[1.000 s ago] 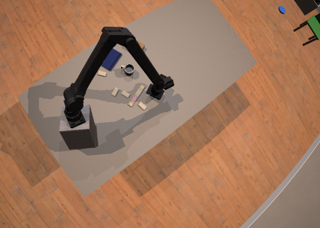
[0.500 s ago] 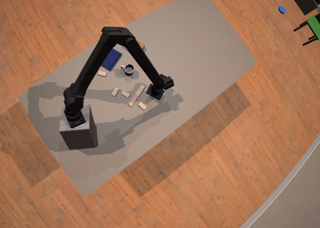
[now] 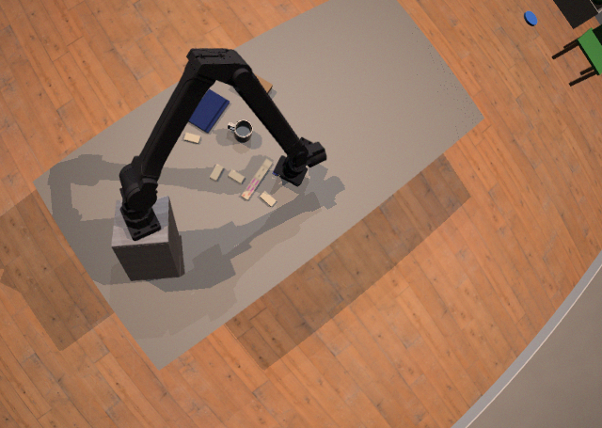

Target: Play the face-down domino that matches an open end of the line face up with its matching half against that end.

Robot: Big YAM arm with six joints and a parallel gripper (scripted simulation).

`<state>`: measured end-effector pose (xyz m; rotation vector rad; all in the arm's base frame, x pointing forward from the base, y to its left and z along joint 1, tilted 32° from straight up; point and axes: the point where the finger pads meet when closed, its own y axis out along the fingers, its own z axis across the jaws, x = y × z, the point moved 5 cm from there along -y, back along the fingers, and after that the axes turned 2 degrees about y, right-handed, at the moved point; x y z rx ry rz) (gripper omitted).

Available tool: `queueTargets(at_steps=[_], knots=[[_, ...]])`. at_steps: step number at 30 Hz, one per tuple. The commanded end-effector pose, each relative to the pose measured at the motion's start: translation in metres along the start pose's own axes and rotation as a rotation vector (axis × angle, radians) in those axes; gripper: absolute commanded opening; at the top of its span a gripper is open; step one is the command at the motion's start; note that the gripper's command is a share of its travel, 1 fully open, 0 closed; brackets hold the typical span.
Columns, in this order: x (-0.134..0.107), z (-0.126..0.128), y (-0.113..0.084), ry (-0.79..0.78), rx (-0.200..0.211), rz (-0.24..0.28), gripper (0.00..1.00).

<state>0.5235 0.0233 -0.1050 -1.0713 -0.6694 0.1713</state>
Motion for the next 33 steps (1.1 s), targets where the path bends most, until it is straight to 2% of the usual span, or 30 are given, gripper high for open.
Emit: queueTargets(at_steps=[1, 6, 7, 16, 23, 24, 33], knots=[[0.016, -0.012, -0.032, -0.016, -0.031, -0.046, 0.51], [0.016, -0.012, -0.032, -0.016, -0.031, -0.046, 0.51], [0.011, -0.003, -0.019, -0.013, -0.017, -0.024, 0.51], [0.015, -0.012, -0.064, -0.009, -0.034, -0.046, 0.51], [0.015, -0.012, -0.064, -0.009, -0.034, -0.046, 0.51], [0.008, -0.005, -0.052, -0.001, -0.021, -0.025, 0.51], [0.011, -0.014, -0.101, -0.012, -0.035, -0.046, 0.51]])
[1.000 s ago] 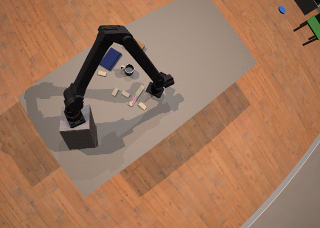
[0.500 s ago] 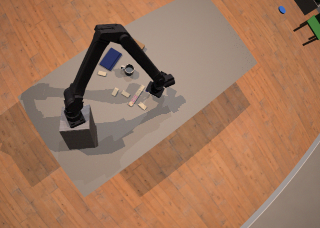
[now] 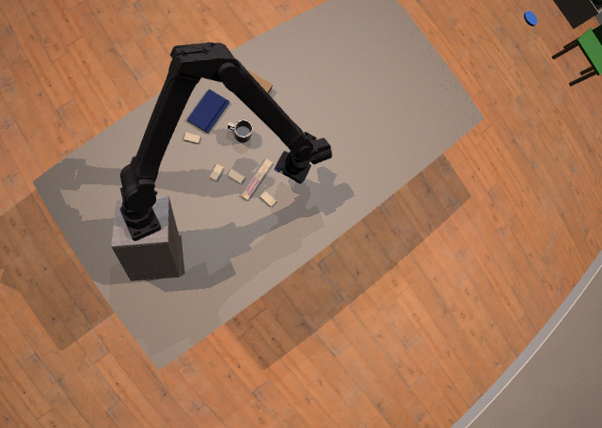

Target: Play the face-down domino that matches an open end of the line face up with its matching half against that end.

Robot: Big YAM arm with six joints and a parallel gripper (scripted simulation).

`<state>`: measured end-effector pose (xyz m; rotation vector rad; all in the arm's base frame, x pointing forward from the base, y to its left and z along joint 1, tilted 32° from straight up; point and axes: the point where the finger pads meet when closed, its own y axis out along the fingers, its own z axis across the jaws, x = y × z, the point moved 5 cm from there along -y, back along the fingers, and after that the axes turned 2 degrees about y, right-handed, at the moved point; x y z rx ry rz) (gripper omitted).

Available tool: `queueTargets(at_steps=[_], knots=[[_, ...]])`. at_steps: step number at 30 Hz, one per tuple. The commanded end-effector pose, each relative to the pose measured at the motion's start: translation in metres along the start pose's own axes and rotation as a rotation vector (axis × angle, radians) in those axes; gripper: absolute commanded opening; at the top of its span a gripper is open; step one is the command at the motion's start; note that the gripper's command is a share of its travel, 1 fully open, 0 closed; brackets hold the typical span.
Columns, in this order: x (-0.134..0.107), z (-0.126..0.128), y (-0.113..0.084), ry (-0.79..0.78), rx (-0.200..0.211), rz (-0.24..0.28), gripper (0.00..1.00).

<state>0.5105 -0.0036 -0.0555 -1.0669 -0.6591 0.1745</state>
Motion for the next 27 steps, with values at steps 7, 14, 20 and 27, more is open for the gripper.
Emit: queueTargets(at_steps=[7, 14, 20, 27], knots=[[0.012, -0.016, -0.043, -0.019, -0.041, -0.052, 0.51], [0.008, -0.015, -0.058, -0.018, -0.037, -0.045, 0.51], [0.009, -0.017, -0.072, -0.023, -0.042, -0.052, 0.51], [0.018, -0.028, -0.058, 0.122, -0.027, -0.035, 0.51]])
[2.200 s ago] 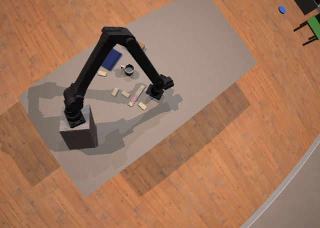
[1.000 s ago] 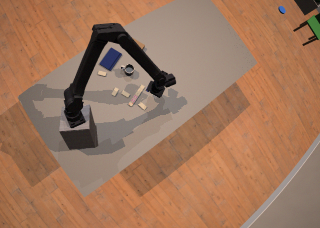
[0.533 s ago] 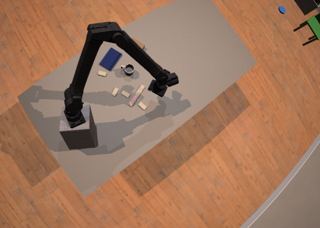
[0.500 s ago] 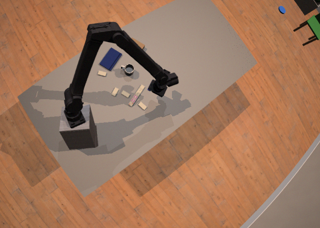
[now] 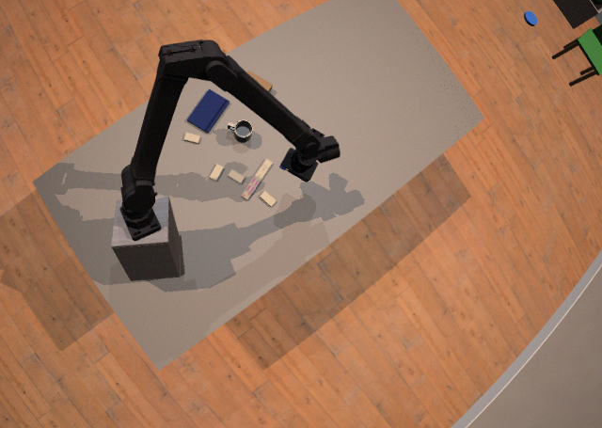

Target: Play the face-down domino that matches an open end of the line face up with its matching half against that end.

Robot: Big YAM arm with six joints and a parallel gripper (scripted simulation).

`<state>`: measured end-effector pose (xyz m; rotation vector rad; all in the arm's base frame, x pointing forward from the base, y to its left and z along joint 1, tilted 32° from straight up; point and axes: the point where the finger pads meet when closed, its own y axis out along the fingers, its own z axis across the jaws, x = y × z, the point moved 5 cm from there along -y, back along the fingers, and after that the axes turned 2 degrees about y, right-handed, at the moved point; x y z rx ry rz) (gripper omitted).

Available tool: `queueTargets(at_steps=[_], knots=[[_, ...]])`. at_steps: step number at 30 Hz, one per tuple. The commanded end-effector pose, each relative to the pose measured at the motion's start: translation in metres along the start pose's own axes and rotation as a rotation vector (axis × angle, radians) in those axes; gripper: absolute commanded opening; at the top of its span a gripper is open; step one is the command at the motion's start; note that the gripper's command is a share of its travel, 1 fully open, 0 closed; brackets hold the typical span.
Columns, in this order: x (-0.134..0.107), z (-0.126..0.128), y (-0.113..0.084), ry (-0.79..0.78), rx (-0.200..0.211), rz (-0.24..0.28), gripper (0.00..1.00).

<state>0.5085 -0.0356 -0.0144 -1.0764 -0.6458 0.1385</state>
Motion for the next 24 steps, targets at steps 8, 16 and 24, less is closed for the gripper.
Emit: queueTargets(at_steps=[8, 16, 24], knots=[[0.042, -0.052, -0.008, 0.400, -0.024, -0.037, 0.51], [0.003, -0.036, 0.030, 0.456, 0.030, 0.049, 0.51], [0.076, -0.070, -0.029, 0.730, -0.067, -0.100, 0.51]])
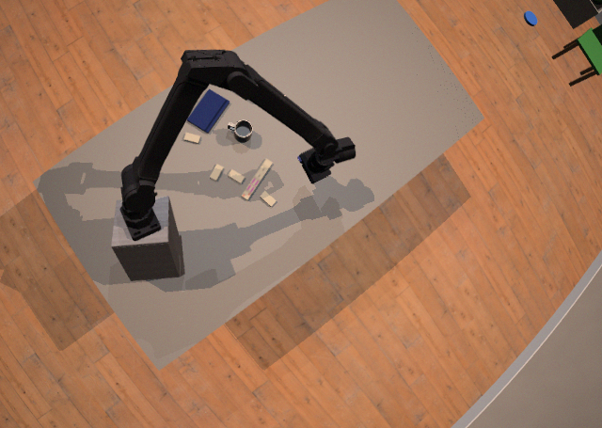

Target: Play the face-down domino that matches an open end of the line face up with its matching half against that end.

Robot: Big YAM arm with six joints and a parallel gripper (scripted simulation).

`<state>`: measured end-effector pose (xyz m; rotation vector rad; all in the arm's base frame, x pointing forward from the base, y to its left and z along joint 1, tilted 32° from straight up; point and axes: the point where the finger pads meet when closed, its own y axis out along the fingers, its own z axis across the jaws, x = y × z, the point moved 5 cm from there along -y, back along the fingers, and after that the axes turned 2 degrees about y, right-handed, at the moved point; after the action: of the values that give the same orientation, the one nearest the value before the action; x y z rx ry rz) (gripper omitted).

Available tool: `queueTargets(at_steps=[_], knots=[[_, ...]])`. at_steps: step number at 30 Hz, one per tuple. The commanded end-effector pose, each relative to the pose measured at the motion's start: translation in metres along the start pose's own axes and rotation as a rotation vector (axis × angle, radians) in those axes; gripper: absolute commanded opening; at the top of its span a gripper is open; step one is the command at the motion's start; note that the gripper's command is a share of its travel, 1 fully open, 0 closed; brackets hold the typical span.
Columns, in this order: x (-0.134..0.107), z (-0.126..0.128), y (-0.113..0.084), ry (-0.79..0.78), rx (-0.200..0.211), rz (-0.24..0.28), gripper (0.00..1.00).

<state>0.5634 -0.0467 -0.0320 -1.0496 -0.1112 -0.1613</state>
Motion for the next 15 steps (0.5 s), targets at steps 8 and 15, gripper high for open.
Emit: queueTargets(at_steps=[8, 15], knots=[[0.041, 0.006, -0.031, 0.083, -0.024, -0.082, 0.51], [0.056, 0.000, -0.051, 0.169, -0.033, -0.089, 0.51]])
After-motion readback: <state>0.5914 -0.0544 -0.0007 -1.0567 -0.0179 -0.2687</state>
